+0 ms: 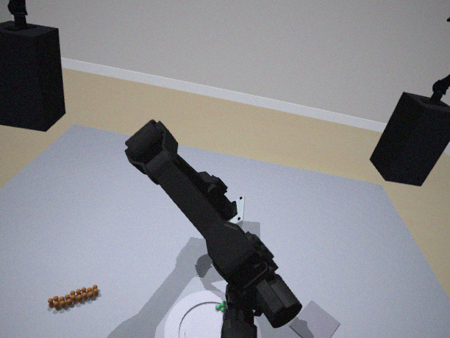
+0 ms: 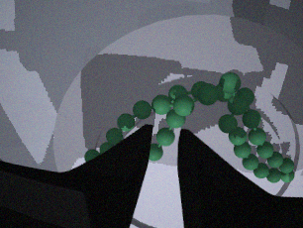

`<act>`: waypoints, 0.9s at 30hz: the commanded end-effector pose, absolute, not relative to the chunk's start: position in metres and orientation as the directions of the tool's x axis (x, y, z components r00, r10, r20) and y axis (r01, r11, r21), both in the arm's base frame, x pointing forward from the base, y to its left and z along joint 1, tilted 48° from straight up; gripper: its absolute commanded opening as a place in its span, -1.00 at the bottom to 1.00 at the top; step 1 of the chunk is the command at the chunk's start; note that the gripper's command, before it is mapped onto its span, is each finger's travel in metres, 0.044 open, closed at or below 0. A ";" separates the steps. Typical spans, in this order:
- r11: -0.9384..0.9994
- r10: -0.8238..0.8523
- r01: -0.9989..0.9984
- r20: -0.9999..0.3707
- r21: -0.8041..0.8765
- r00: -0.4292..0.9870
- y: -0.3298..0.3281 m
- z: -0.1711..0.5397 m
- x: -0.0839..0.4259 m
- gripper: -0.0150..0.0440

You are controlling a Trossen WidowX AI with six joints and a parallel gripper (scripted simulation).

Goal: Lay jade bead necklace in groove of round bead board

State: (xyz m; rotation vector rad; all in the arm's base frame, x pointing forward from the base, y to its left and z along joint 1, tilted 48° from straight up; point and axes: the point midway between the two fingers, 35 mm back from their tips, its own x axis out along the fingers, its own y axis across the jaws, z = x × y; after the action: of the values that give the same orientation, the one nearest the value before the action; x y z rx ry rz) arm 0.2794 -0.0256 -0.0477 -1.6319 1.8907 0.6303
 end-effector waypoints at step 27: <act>0.144 -0.728 -0.989 -0.678 -0.007 -0.102 -0.022 -0.045 0.280 -0.49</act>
State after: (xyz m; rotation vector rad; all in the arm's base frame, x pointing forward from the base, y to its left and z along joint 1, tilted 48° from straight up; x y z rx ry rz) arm 0.2790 -0.0253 -0.0472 -1.6337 1.8932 0.6332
